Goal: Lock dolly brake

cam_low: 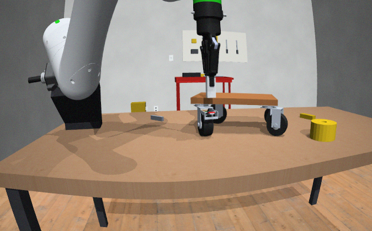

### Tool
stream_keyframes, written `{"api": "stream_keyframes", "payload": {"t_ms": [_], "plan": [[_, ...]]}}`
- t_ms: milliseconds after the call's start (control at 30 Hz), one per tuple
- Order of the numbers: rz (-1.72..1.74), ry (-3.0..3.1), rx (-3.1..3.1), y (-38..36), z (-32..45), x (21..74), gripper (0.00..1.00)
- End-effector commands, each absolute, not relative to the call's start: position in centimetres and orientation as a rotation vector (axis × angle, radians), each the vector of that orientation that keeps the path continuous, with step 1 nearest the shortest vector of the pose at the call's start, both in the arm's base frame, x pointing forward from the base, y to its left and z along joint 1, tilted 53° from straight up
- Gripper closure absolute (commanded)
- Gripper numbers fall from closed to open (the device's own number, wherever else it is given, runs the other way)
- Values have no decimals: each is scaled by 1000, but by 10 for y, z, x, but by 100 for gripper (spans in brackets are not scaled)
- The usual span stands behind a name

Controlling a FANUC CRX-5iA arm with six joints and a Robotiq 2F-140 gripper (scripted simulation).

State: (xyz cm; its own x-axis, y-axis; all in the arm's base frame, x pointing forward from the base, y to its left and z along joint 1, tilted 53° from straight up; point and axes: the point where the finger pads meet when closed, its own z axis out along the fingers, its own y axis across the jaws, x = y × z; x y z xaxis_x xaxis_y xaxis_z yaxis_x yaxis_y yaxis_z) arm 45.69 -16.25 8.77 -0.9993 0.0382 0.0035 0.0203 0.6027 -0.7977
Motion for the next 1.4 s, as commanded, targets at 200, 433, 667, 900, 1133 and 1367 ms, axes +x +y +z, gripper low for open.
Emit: {"api": "stream_keyframes", "payload": {"t_ms": [200,433,667,900,1133,1367], "plan": [[1391,-2795,-51,-177,77,457,100],[1391,-2795,-51,-184,71,456,100],[1391,-2795,-51,-191,66,456,100],[1391,-2795,-51,-194,64,456,100],[1391,-2795,-51,-194,64,456,100],[1391,-2795,-51,-194,64,456,100]]}}
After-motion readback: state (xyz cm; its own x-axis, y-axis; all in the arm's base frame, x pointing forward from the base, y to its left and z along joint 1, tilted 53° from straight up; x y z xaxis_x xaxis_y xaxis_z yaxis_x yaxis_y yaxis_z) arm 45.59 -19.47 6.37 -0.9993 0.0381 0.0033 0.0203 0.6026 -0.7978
